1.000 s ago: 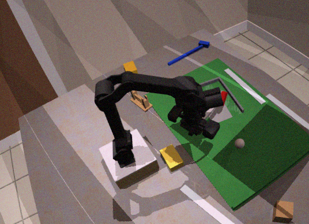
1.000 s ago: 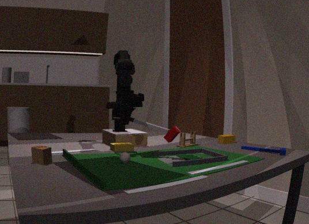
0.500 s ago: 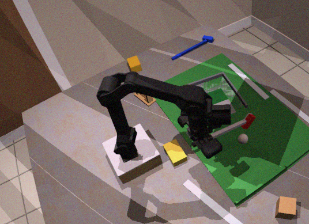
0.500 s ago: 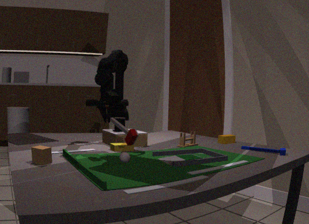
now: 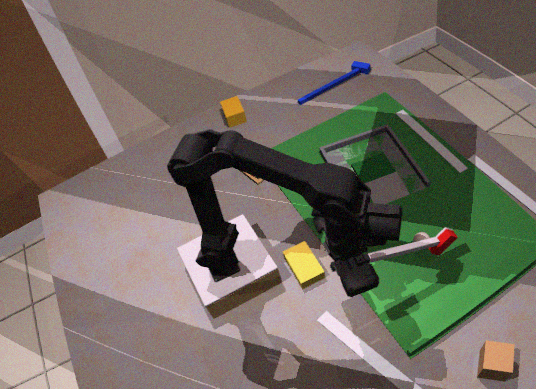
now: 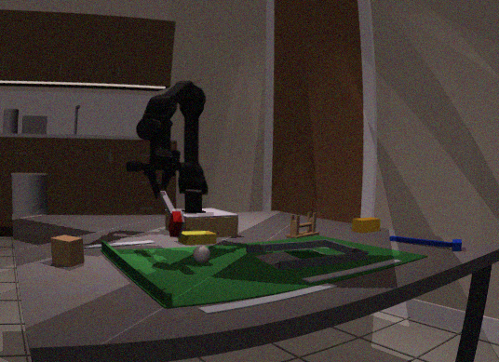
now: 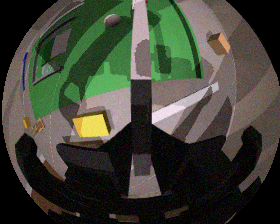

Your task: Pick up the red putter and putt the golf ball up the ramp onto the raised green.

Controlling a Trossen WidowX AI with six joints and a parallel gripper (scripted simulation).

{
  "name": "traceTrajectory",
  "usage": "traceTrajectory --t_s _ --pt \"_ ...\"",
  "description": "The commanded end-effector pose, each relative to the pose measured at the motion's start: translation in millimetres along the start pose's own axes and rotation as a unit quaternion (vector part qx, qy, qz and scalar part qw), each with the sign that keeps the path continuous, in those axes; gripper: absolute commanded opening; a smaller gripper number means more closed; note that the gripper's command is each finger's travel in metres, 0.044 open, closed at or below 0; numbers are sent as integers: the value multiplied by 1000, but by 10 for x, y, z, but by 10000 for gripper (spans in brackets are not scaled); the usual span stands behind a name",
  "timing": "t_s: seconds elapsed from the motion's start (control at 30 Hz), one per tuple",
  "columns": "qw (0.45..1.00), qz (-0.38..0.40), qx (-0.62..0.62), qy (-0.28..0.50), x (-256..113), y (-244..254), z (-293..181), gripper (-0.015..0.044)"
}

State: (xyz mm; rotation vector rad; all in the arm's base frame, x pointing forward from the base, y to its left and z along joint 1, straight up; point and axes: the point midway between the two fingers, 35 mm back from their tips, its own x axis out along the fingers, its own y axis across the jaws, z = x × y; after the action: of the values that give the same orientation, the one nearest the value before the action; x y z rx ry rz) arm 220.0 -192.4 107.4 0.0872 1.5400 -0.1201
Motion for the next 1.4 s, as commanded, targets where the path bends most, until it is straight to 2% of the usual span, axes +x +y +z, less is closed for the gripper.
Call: traceTrajectory --t_s 0.0,0.13,0.9,1.37 --pt "1000 1 3 2 154 -8 0 0" --pt "1000 1 3 2 313 -3 -7 0" --pt "1000 1 3 2 611 -2 -11 0" --pt "1000 1 2 2 589 -48 -15 0"
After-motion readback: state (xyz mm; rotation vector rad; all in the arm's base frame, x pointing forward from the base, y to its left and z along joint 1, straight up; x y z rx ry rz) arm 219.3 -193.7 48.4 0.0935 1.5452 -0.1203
